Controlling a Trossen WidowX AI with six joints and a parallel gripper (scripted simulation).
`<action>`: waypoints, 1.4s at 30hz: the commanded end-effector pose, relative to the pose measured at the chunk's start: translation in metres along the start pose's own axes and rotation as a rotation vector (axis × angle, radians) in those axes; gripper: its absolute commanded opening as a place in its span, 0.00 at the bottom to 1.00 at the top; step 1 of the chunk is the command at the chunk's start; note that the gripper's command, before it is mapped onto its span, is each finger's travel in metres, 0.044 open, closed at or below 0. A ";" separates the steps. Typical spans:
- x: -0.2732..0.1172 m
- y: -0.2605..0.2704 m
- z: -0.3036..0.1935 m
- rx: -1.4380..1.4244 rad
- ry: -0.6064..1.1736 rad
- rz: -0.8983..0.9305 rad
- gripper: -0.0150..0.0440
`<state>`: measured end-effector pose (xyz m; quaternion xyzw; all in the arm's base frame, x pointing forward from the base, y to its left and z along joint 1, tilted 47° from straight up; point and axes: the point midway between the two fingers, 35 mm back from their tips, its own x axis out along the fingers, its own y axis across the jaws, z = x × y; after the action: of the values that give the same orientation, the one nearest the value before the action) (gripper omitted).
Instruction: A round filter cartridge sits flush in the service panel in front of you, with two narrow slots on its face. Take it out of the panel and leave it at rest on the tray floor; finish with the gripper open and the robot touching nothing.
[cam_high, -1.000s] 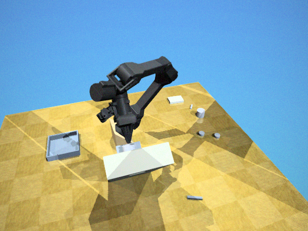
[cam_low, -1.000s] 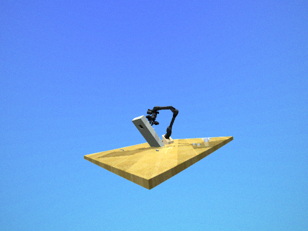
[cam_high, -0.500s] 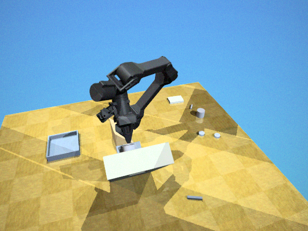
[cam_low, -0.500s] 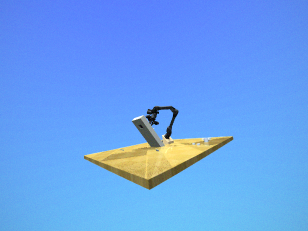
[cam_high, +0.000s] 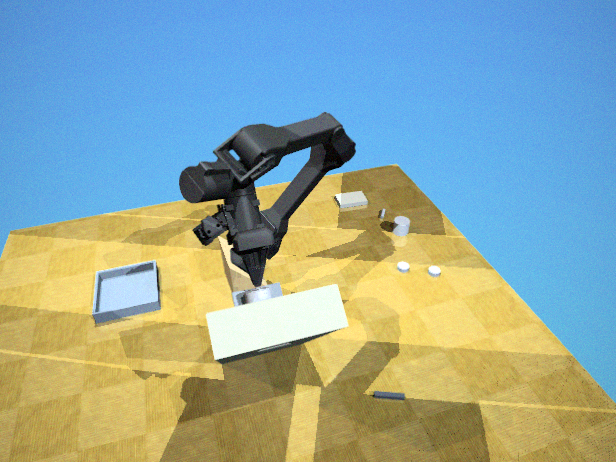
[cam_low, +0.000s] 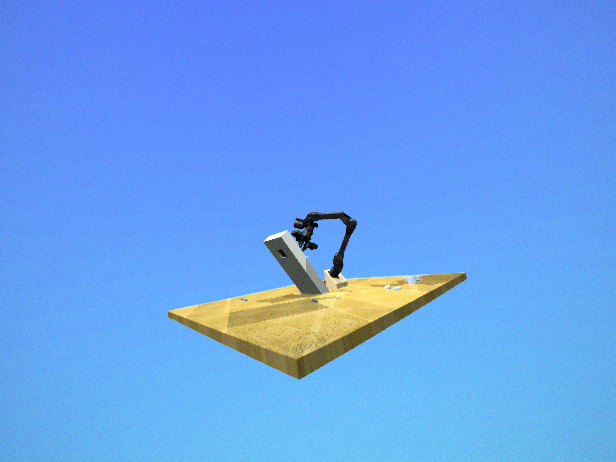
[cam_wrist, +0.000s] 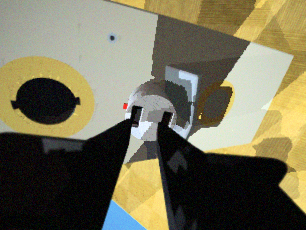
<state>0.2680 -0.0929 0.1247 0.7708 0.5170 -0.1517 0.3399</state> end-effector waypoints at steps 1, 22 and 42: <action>0.000 -0.001 0.000 -0.004 -0.004 -0.005 0.43; -0.033 0.058 0.001 -0.004 -0.006 0.344 0.43; -0.089 0.094 0.003 -0.125 -0.038 0.293 0.87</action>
<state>0.3177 -0.1808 0.2140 0.8349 0.3845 -0.0919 0.3829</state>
